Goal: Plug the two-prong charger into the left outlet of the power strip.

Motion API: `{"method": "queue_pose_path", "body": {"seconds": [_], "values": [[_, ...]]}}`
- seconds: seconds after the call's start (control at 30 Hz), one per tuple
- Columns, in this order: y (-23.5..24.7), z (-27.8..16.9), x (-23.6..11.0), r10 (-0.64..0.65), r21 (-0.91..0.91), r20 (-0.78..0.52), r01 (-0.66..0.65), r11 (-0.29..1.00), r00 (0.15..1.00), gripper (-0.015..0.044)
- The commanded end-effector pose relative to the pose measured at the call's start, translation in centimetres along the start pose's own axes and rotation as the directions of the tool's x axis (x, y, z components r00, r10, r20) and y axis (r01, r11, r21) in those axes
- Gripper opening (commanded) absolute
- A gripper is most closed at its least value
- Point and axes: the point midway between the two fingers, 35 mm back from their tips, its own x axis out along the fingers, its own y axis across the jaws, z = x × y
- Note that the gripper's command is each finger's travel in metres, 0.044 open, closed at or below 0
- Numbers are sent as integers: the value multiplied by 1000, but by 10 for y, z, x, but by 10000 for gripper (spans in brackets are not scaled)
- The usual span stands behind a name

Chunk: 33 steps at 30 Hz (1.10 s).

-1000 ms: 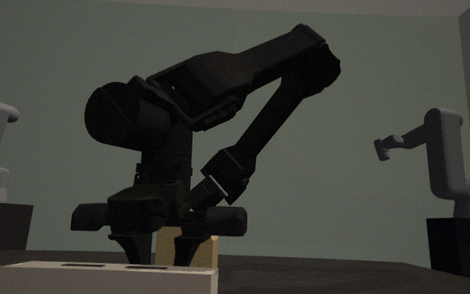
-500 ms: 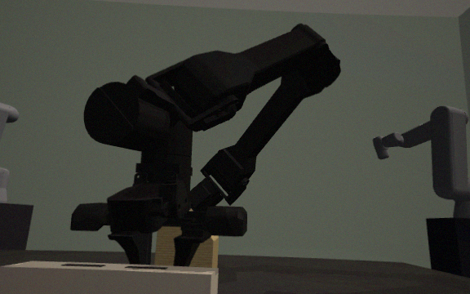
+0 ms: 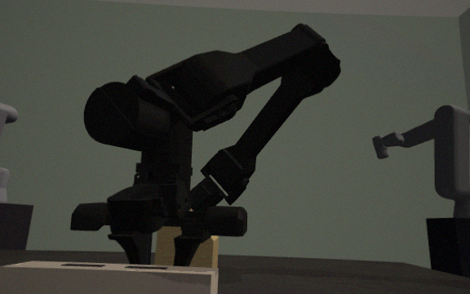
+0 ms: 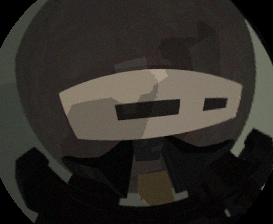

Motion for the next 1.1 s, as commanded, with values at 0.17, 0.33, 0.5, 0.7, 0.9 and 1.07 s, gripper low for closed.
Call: {"method": "queue_pose_path", "body": {"seconds": [0.17,0.33,0.5,0.7,0.9,1.07], "values": [[1,8,-2,-1,-19,20,1,1000,1000,0],[0,0,0,0,1,-1,0,1000,1000,0],[0,0,0,0,1,-1,0,1000,1000,0],[0,0,0,0,1,-1,0,1000,1000,131],[0,0,0,0,1,-1,0,1000,1000,289],[0,0,0,0,0,-1,0,1000,1000,420]]}}
